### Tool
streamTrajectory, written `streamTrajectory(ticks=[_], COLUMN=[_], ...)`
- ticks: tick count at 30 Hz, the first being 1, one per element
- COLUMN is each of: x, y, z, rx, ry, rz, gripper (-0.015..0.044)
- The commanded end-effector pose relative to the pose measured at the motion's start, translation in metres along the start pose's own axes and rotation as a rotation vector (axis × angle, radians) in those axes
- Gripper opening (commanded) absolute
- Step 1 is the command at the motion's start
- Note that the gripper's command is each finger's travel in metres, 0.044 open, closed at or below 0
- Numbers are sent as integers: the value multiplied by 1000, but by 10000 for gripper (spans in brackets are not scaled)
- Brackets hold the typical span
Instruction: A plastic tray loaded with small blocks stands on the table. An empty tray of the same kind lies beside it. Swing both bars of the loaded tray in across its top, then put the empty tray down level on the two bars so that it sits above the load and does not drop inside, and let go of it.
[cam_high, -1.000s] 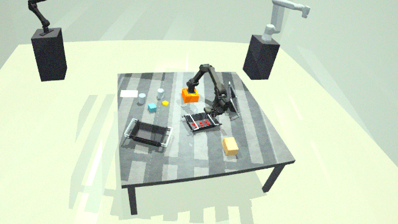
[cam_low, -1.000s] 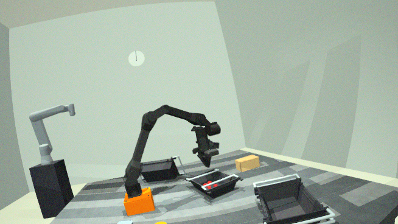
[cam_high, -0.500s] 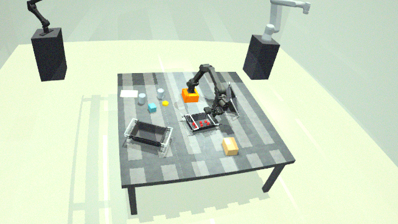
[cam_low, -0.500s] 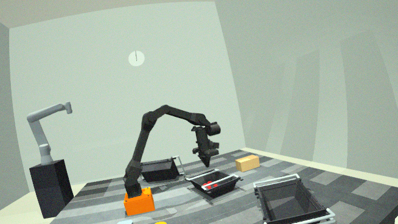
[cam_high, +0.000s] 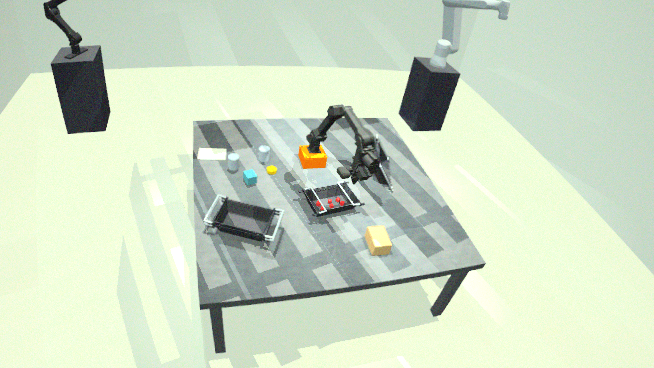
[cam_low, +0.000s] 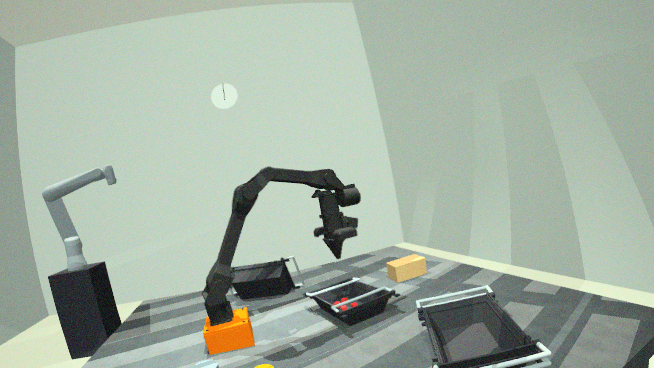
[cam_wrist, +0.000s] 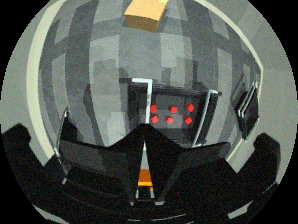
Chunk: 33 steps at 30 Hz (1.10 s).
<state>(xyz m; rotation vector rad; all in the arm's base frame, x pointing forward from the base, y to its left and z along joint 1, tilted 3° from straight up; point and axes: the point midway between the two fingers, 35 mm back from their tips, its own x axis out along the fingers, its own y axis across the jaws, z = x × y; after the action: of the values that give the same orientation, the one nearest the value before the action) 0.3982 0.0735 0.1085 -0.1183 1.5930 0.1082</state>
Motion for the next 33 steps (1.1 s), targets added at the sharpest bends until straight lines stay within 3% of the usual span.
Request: streamTrajectory(ticks=[1, 14, 33], x=[-1, -30, -58], y=[3, 172, 301], z=[0, -60, -201], rx=[-22, -1272, -2651], ry=[0, -17, -40], rz=[0, 6, 12], gripper=[0, 0, 0])
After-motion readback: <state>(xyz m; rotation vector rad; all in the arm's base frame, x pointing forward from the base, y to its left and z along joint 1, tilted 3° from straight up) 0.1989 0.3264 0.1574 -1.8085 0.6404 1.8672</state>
